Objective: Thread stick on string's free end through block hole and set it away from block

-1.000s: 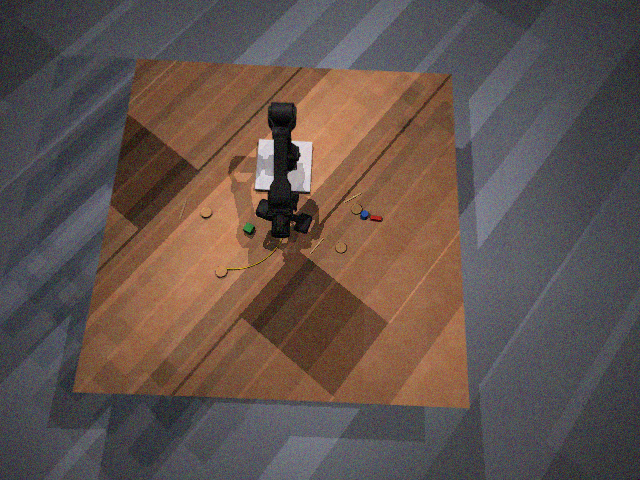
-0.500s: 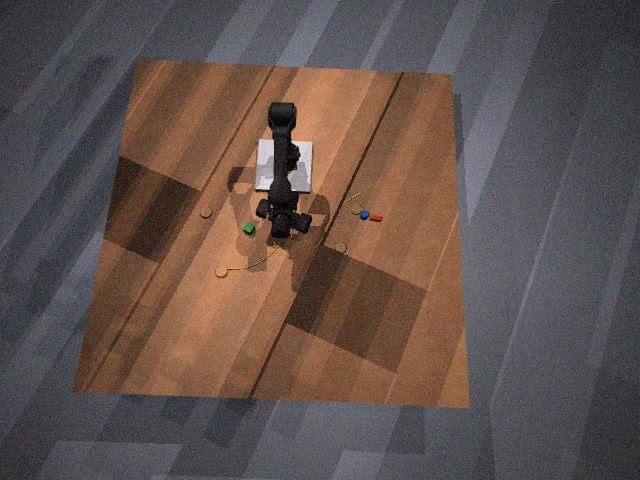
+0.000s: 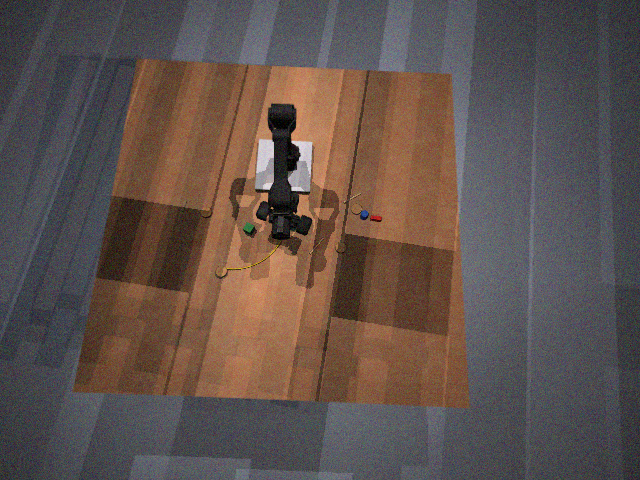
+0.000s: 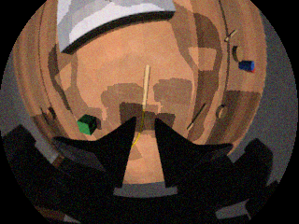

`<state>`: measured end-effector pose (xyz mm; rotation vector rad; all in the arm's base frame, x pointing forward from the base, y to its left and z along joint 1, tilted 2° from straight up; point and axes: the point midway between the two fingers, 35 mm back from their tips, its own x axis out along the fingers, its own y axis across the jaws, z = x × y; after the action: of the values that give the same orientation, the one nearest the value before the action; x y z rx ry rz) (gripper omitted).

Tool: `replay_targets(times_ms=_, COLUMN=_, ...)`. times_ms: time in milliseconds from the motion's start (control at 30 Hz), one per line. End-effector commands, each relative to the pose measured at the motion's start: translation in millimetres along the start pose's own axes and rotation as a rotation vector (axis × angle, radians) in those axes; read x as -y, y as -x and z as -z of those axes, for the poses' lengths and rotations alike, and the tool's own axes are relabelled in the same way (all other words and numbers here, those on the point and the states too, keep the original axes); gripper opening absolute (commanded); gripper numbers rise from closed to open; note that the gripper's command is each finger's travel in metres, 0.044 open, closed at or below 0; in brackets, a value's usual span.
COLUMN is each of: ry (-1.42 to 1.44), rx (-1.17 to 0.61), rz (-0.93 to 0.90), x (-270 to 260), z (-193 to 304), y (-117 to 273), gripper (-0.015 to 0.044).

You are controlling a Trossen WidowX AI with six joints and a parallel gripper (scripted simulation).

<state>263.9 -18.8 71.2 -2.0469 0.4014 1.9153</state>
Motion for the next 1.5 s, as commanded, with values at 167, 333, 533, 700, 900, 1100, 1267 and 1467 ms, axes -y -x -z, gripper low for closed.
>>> replay_targets(times_ms=167, ry=0.003, rx=0.013, rz=-0.009, x=-1.5, z=-2.3, y=-18.5, gripper=0.0122)
replay_targets(times_ms=333, ry=0.003, rx=0.013, rz=-0.009, x=-1.6, z=-2.6, y=-26.7, gripper=0.0122)
replay_targets(times_ms=533, ry=0.003, rx=0.013, rz=-0.009, x=-1.9, z=-3.3, y=-36.4, gripper=0.0122)
replay_targets(times_ms=700, ry=0.003, rx=0.013, rz=-0.009, x=-2.3, z=-4.1, y=-44.3, gripper=0.0122)
replay_targets(times_ms=900, ry=0.003, rx=0.013, rz=-0.009, x=-2.5, z=-4.7, y=-48.2, gripper=0.0122)
replay_targets(times_ms=1100, ry=0.003, rx=0.013, rz=-0.009, x=-2.5, z=-4.7, y=-48.2, gripper=0.0122)
replay_targets(times_ms=1267, ry=0.001, rx=0.012, rz=-0.004, x=-1.6, z=-3.9, y=-46.8, gripper=0.0096)
replay_targets(times_ms=1467, ry=0.001, rx=0.012, rz=-0.004, x=-1.6, z=-3.9, y=-46.8, gripper=0.0000)
